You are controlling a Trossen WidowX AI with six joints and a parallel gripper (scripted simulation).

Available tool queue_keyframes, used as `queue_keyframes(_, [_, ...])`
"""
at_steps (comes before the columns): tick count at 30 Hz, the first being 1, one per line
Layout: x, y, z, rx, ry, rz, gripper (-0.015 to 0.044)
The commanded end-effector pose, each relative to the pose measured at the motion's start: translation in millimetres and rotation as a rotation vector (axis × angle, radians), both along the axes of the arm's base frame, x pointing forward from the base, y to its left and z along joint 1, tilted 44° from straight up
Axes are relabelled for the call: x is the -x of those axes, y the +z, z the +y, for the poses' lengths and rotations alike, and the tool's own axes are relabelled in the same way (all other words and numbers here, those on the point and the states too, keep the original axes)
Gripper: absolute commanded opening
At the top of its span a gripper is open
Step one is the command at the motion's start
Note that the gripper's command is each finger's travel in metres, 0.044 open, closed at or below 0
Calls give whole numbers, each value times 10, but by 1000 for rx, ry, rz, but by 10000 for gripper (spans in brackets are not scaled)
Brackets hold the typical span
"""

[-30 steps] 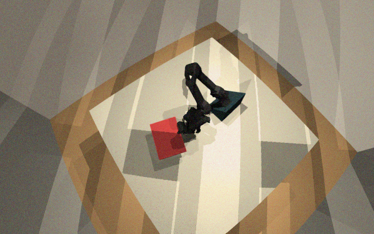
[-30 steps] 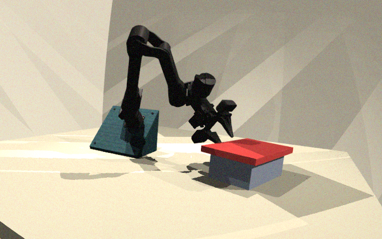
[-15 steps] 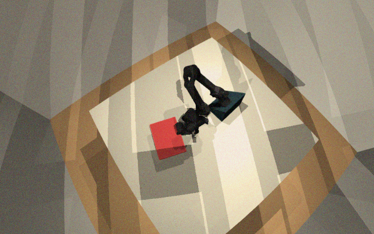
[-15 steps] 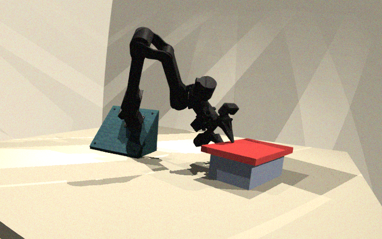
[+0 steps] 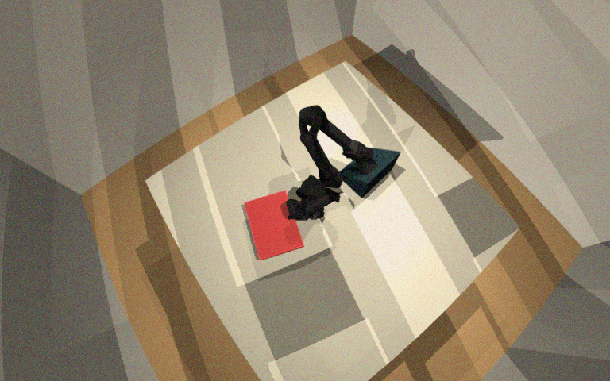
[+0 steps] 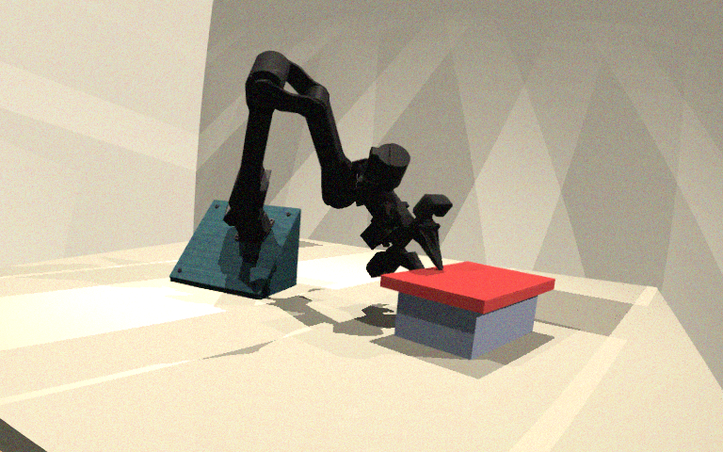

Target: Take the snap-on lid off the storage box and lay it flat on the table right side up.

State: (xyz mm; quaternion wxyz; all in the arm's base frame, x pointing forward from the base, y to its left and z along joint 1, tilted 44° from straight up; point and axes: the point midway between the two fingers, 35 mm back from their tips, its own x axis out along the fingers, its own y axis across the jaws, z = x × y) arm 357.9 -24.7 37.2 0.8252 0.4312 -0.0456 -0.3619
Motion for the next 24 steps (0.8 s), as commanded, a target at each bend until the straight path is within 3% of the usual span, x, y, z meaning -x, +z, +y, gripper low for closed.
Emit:
queue_keyframes(1, [-1,8,7,0,0,0,0])
queue_keyframes(24, [2,42,38,0,0,0,0])
